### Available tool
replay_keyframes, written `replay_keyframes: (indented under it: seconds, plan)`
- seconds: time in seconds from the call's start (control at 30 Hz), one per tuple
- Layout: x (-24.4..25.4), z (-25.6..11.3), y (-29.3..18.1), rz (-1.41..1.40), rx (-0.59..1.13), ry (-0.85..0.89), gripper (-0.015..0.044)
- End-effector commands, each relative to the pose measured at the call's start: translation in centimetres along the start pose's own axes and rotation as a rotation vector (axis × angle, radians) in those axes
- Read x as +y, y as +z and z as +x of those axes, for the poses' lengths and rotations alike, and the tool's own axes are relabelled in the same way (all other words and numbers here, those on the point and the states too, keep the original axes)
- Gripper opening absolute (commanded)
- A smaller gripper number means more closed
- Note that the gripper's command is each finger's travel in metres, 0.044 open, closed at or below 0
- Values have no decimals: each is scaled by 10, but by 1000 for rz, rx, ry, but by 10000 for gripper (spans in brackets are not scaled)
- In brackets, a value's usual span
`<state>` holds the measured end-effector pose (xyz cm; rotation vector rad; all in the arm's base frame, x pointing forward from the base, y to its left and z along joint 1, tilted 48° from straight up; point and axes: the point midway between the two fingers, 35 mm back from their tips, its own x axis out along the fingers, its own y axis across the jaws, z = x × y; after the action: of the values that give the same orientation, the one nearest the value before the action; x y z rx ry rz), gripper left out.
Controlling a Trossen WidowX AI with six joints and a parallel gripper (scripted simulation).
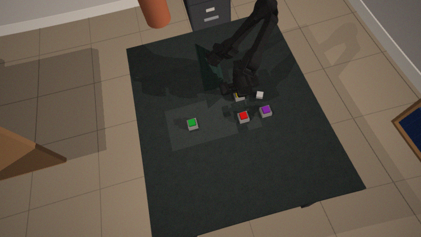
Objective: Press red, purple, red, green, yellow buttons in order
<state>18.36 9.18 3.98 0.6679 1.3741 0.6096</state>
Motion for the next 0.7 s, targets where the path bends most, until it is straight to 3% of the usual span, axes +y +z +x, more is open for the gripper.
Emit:
replay_keyframes:
  seconds: [0.0, 0.4, 0.67]
  plan:
    - [1, 2, -1, 6, 4, 5, 20]
    - [1, 2, -1, 6, 4, 5, 20]
    - [0, -32, -1, 6, 4, 4, 20]
